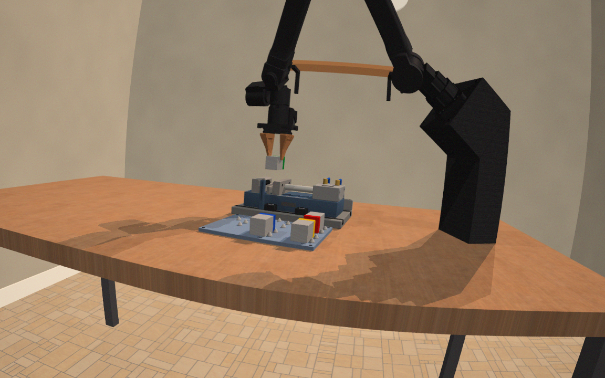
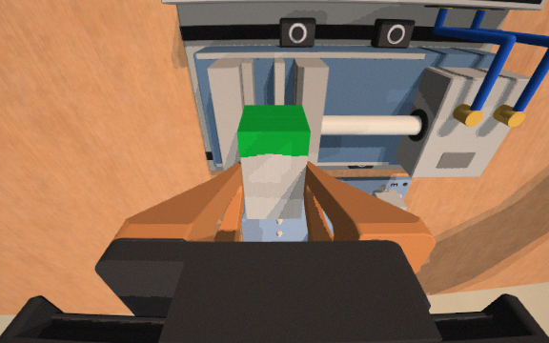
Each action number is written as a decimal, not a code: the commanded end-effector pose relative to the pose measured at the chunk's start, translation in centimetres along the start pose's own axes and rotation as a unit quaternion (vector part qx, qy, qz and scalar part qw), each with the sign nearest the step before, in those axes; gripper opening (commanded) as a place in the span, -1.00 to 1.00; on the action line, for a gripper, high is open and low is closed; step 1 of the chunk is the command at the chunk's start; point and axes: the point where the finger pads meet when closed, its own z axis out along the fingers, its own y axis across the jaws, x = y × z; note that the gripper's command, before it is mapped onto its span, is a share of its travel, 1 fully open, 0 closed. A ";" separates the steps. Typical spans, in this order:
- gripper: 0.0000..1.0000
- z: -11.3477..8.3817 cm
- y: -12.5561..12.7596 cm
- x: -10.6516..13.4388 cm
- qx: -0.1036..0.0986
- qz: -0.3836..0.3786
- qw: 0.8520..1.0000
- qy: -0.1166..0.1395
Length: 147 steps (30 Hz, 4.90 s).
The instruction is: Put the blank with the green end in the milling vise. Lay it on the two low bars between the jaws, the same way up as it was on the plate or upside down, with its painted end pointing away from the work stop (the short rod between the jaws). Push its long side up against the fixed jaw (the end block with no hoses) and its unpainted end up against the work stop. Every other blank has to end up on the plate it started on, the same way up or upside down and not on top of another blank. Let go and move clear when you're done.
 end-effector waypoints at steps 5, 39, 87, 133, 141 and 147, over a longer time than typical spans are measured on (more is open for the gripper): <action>-1.00 -0.9 1.9 -0.7 -0.011 -0.009 1.000 -0.007; -1.00 -1.0 1.9 -0.7 -0.012 -0.010 1.000 -0.007; -1.00 1.4 2.0 0.2 -0.012 -0.010 1.000 0.002; -1.00 1.8 2.3 0.0 -0.018 -0.011 1.000 -0.002; -1.00 1.8 2.3 0.0 -0.018 -0.011 1.000 -0.002; -1.00 1.8 2.3 0.0 -0.018 -0.011 1.000 -0.002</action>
